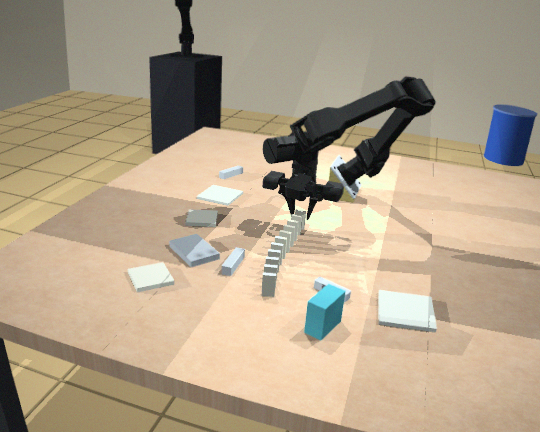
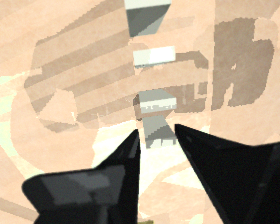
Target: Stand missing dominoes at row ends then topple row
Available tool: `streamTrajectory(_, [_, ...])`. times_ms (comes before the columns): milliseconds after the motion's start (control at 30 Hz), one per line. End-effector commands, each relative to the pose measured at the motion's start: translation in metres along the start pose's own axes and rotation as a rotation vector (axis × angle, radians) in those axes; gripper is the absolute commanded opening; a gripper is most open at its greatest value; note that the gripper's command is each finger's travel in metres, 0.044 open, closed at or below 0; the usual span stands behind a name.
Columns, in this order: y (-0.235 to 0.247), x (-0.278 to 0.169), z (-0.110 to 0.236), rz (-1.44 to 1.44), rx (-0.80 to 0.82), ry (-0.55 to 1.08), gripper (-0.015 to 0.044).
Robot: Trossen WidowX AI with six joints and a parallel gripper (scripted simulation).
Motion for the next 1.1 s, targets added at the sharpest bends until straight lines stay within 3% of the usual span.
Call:
streamTrajectory(0, [0.000,0.000,-0.001,-0.003,0.003,-0.003,0.0265])
streamTrajectory(233, [0.000,0.000,-0.001,-0.003,0.003,-0.003,0.0440])
streamTrajectory(367, [-0.001,0.002,0.008,-0.003,0.001,-0.003,0.0440])
streamTrajectory(633, [-0.002,0.001,0.122,-0.002,-0.004,0.002,0.0440])
streamTrajectory(833, [-0.001,-0.001,0.132,-0.002,-0.003,0.003,0.0440])
streamTrajectory(900, [-0.001,-0.002,0.129,0.062,-0.002,0.003,0.0387])
streamTrajectory(1067, [0.001,-0.012,0.110,0.536,-0.001,0.002,0.0256])
Point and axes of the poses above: the point midway between the two fingers, 35 mm back from their tips, its own z axis back along the fingers, its own y axis across the jaws, x = y × z, the point moved 5 cm from there along z, back along the fingers, and after that the axes turned 14 degrees about z, right-handed, at the moved point
